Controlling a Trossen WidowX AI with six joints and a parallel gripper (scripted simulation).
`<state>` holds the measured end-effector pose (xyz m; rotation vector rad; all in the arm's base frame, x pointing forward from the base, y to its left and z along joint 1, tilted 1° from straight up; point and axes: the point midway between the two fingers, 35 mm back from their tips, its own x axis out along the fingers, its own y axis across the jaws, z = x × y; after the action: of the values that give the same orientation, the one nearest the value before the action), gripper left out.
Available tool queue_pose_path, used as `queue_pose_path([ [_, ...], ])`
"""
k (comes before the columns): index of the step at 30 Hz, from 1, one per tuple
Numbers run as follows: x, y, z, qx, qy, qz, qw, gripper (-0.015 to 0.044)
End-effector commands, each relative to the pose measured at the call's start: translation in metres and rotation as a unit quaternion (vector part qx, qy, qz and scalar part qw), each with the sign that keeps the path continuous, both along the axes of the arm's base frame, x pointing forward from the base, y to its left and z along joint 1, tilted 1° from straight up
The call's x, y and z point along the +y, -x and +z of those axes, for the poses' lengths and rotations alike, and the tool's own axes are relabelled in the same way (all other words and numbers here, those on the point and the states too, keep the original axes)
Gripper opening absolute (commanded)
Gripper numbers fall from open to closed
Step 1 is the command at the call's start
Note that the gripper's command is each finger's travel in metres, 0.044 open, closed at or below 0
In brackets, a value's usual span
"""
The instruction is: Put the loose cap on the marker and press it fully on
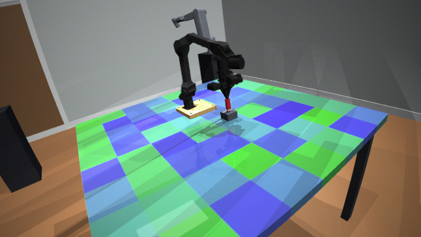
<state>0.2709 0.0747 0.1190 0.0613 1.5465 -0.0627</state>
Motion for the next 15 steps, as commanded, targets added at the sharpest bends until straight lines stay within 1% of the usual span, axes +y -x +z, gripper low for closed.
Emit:
queue_pose_path([
  [1,0.000,-0.001,0.001,-0.002,-0.001,0.000,1.000,0.0000],
  [6,0.001,-0.002,0.008,-0.002,-0.001,0.000,1.000,0.0000],
  [12,0.001,-0.001,0.074,0.000,0.000,0.000,1.000,0.0000],
  [15,0.000,0.001,0.090,0.000,0.000,0.000,1.000,0.0000],
])
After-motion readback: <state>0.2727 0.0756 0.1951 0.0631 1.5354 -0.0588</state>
